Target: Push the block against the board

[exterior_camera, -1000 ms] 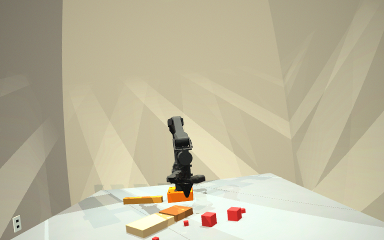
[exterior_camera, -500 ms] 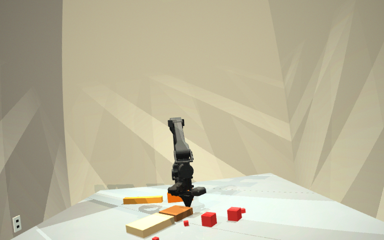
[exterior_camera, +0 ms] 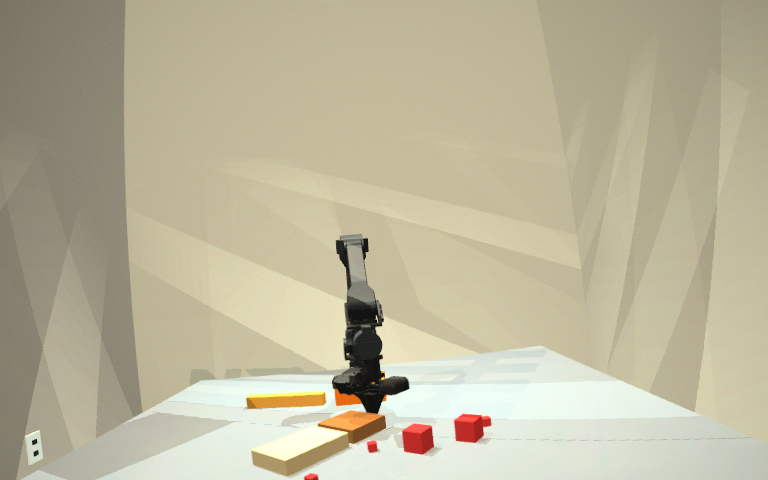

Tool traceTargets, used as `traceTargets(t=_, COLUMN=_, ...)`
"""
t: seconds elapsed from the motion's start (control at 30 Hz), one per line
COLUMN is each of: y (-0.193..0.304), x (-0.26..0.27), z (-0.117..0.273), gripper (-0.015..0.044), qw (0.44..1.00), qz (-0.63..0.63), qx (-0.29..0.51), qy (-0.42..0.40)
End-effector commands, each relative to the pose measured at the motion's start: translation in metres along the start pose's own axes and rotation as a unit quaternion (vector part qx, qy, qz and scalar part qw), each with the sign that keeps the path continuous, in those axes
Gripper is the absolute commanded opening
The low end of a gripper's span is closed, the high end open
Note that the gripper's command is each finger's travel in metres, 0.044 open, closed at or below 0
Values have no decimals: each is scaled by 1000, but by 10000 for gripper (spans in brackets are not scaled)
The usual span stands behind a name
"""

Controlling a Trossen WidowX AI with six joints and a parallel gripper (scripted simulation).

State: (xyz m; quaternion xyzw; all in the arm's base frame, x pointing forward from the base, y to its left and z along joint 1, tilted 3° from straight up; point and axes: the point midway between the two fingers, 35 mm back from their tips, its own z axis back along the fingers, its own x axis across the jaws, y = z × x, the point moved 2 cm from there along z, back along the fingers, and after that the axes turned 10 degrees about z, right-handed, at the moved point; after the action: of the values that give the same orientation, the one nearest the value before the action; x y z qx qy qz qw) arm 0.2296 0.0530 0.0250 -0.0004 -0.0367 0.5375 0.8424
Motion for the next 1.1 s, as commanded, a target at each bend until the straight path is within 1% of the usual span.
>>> traceTargets(t=0.0, y=-6, x=1, z=1, gripper=0, qw=1000, qz=2, qx=-2, qy=-1)
traceTargets(t=0.8, y=-29, x=-2, z=2, gripper=0, qw=1000, qz=2, qx=-3, qy=-1)
traceTargets(t=1.07, y=-21, x=0, z=2, gripper=0, qw=1000, qz=2, qx=-3, qy=-1)
